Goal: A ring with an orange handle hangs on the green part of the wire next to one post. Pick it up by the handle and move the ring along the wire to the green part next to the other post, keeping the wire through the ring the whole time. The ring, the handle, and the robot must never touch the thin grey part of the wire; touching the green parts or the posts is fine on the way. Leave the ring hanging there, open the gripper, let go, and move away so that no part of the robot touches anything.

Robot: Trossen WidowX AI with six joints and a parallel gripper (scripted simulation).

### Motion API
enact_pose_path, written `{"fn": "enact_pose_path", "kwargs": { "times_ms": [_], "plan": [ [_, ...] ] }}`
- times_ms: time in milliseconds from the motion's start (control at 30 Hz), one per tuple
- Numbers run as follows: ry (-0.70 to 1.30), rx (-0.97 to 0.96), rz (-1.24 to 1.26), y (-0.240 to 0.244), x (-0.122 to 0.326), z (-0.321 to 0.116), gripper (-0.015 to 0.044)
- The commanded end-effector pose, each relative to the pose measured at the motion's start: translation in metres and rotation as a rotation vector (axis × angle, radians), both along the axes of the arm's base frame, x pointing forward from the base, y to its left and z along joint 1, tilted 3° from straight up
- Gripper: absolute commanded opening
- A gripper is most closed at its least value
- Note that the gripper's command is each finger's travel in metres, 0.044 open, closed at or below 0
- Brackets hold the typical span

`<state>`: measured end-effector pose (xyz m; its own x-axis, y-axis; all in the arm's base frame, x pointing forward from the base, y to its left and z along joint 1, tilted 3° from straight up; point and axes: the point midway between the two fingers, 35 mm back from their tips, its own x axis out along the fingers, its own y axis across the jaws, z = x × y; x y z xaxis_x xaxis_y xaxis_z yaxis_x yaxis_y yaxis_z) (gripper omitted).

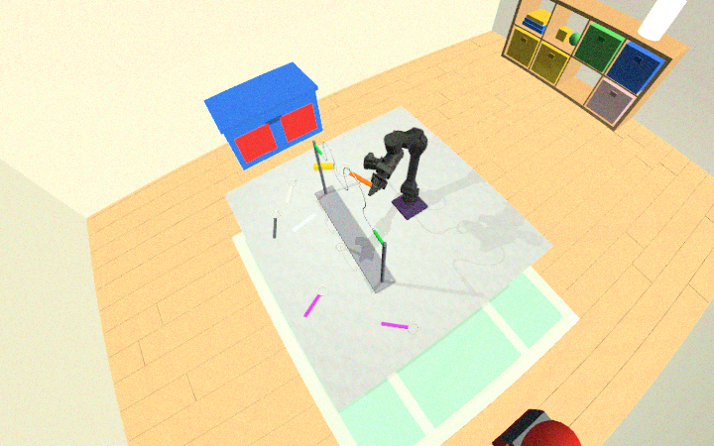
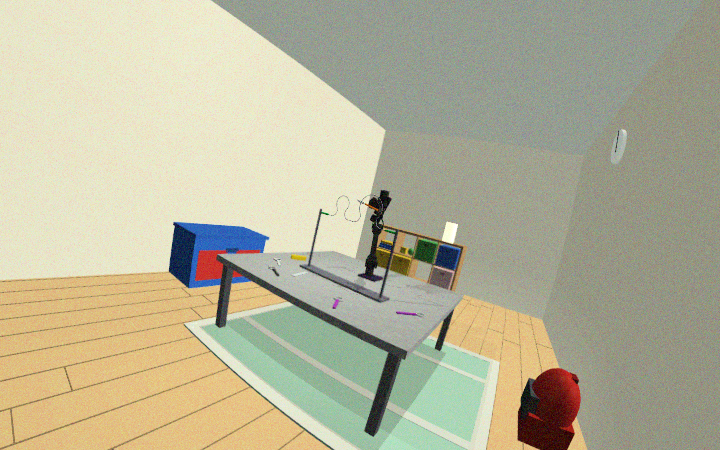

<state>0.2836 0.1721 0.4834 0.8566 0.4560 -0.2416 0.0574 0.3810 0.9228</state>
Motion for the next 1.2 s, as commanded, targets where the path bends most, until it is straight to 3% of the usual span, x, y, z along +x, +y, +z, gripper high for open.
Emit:
{"fn": "enact_pose_path", "kwargs": {
  "times_ms": [0,1167],
  "plan": [
    [-0.001,-0.066,-0.001,0.001,0.002,-0.003,-0.0150],
    [-0.017,-0.520,-0.020,-0.008,0.003,-0.015,-0.0150]
  ]
}}
